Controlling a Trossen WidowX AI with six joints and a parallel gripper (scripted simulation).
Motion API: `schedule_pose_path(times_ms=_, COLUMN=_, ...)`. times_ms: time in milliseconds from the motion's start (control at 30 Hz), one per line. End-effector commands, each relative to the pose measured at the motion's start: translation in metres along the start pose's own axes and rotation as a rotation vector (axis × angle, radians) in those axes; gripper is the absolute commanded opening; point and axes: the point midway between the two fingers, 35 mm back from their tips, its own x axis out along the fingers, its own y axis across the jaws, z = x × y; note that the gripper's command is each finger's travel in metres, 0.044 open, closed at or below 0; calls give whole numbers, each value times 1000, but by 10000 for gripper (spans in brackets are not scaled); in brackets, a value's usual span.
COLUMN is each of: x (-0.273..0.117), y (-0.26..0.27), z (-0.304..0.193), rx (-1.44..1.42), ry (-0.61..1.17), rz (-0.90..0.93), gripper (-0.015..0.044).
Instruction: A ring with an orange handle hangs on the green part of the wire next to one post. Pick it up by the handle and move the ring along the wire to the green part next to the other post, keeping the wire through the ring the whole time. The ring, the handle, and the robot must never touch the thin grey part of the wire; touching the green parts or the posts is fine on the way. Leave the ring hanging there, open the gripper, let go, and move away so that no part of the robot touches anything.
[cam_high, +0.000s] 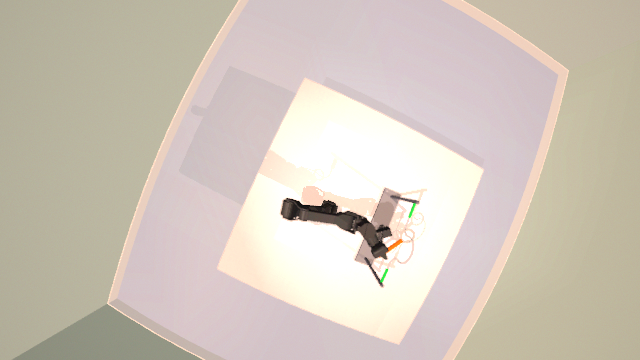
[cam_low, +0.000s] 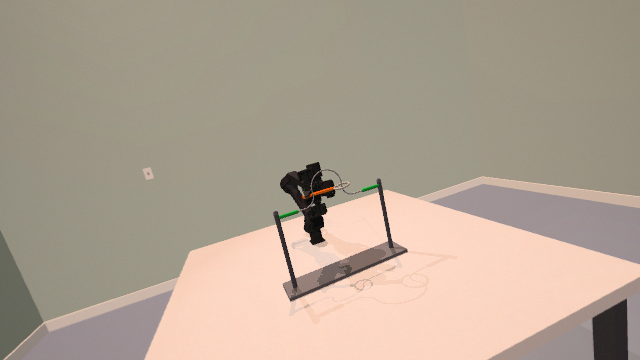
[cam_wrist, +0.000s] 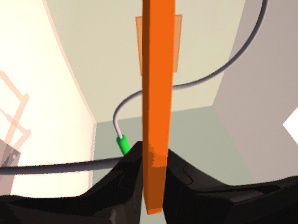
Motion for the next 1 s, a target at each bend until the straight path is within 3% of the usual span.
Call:
schedule_pose_path(times_ms=0, x=-2, y=14, z=-1, rx=57, ry=10, rz=41, gripper=-150)
schedule_pose_path(times_ms=967, x=-18, y=97, z=26, rx=569, ry=-10, rz=330, gripper=-150)
